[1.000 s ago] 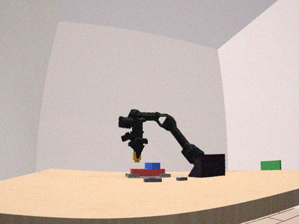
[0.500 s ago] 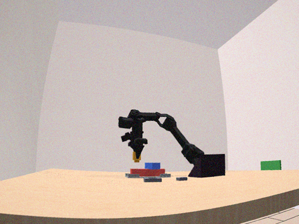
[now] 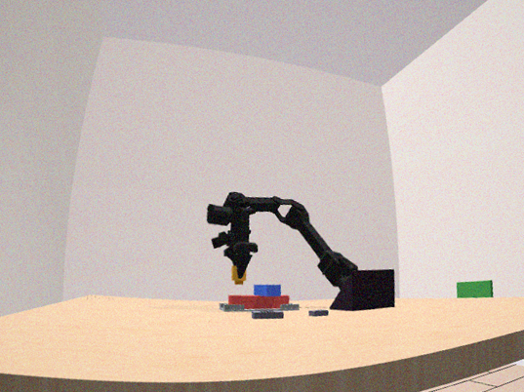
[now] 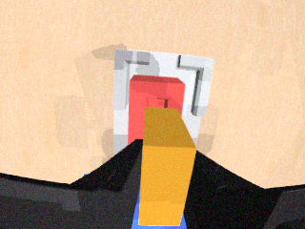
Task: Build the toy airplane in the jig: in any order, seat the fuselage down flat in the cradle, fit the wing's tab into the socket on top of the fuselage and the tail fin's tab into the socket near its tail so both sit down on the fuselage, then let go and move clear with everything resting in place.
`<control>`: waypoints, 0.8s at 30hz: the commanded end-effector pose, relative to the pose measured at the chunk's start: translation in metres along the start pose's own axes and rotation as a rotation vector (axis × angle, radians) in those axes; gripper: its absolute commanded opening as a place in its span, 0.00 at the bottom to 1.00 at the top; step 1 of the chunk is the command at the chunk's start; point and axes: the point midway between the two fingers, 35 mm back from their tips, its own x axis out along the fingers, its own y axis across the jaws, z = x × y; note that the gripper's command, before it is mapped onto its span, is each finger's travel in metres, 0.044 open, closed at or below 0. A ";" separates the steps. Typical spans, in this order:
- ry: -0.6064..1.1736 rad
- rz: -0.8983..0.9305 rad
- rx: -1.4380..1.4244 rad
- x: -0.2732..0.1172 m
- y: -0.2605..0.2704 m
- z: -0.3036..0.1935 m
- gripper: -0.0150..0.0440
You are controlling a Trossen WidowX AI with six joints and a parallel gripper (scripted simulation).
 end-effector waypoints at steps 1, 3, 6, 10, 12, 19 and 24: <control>0.000 -0.004 -0.003 0.005 -0.001 0.000 0.36; 0.000 -0.004 -0.003 0.009 -0.001 0.000 0.36; 0.000 -0.005 -0.003 0.013 -0.001 0.001 0.36; 0.000 -0.005 -0.003 0.020 -0.001 0.001 0.36; -0.001 -0.005 -0.003 0.023 -0.001 0.001 0.36; -0.001 -0.006 -0.003 0.034 -0.001 0.000 0.36; -0.001 -0.006 -0.003 0.038 -0.001 0.000 0.36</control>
